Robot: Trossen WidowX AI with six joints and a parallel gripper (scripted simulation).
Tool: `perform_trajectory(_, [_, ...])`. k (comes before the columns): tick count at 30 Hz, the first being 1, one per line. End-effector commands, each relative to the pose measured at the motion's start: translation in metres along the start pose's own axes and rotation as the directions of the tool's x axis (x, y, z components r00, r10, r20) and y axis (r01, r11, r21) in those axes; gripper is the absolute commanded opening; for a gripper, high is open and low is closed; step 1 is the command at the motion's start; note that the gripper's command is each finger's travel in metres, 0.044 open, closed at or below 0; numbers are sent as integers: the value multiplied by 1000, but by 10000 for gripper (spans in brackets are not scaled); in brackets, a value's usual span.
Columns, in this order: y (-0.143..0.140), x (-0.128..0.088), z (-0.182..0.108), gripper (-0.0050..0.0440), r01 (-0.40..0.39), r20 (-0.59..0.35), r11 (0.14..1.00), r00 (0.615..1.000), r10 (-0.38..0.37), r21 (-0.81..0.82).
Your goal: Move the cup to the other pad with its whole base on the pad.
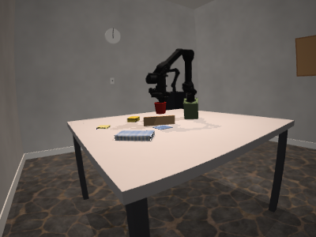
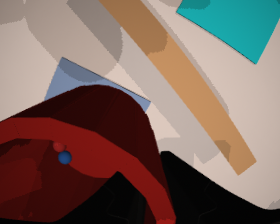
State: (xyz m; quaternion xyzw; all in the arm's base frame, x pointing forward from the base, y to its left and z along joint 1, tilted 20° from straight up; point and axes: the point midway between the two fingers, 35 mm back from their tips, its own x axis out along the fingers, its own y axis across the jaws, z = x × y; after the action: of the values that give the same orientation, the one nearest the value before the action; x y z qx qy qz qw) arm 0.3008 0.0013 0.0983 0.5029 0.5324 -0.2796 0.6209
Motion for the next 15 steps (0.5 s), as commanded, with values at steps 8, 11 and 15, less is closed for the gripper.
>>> perform_trajectory(8, [-14,0,10,0,-3,-2,1000,1000,3,-5])
perform_trajectory(11, [-18,-1,14,0,-4,-2,1000,1000,4,-5])
perform_trajectory(15, [-24,-1,19,0,-4,-2,1000,1000,4,-5])
